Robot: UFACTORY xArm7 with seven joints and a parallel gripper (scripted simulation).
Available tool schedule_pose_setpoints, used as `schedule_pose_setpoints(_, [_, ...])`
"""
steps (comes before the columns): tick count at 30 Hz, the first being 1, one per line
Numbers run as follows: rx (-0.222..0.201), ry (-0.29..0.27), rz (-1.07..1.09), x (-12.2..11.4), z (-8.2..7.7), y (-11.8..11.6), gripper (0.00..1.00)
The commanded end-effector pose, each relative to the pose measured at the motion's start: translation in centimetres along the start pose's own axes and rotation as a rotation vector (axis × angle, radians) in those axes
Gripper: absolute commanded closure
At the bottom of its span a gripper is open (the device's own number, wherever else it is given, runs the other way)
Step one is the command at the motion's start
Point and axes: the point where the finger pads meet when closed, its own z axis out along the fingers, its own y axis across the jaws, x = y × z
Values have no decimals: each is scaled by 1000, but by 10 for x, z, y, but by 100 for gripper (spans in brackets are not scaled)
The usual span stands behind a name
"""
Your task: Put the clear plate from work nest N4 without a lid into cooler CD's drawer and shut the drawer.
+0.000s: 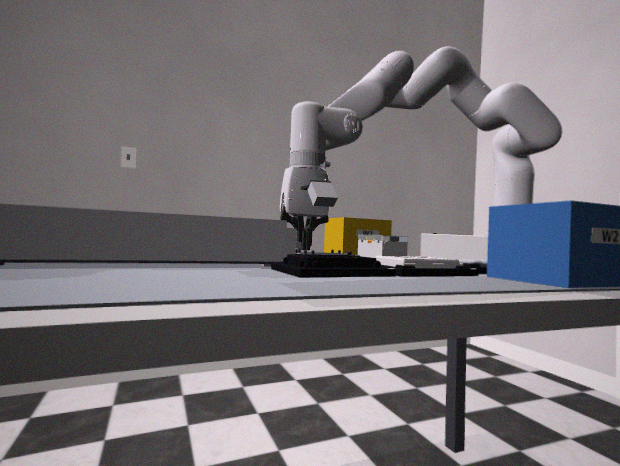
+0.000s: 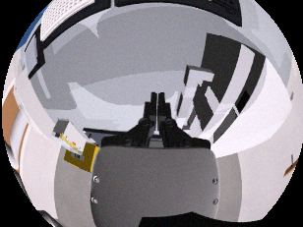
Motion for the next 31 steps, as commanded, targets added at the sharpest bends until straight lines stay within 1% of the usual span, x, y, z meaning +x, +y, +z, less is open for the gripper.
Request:
schedule_pose_setpoints(1, [-4, 0, 0, 0, -2, -5, 100])
schedule_pose_setpoints(23, [-4, 0, 0, 0, -2, -38, 100])
schedule_pose_setpoints(31, [-4, 0, 0, 0, -2, -39, 100])
